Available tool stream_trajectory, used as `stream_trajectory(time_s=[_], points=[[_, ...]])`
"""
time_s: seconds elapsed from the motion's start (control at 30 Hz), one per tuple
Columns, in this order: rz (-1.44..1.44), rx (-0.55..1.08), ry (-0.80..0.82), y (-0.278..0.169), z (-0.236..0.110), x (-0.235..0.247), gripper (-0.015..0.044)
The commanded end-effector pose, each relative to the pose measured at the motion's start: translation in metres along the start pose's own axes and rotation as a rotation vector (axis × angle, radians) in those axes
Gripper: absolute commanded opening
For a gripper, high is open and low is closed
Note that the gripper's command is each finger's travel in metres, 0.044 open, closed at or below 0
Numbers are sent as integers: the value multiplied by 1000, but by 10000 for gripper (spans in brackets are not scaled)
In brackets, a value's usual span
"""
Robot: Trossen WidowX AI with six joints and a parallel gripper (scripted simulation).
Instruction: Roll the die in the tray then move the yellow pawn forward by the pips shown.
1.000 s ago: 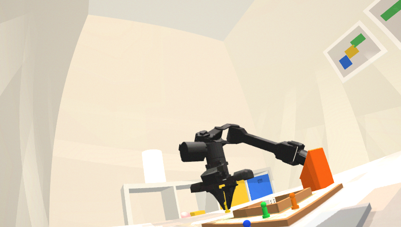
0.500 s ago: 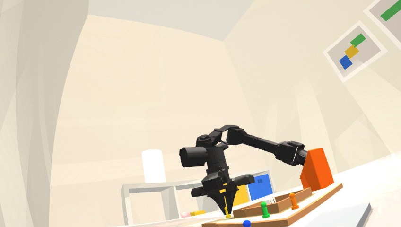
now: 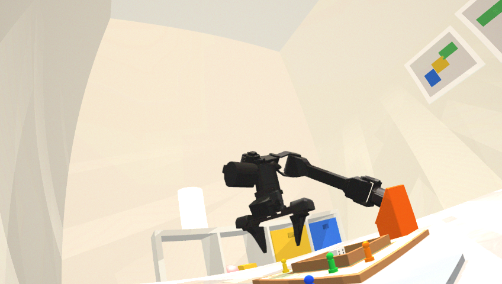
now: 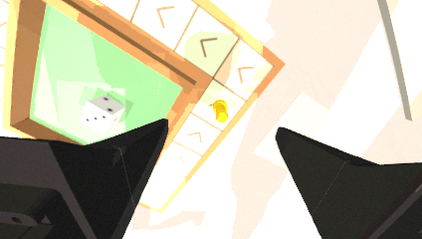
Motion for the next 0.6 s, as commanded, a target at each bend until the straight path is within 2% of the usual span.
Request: stream_trajectory(time_s=[0.0,0.17,0.4,0.53,0.57], points=[[18,-2,6,-2,-6,0,440],[170,-36,43,-9,-46,70,440],[416,-12,44,-57,-81,158,440],[533,7,11,-86,-88,185,440],[385,-20,41,-46,-79,150,440]])
Point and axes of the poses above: the point midway between the two fingers, 35 mm back from their tips, its own z axis out along the fingers, its own x axis across the jaws, y = z × x, the point moved 3 cm from there along -z, back along the fingers, and after that the axes turned 3 degrees about -z, right-handed, at the moved point
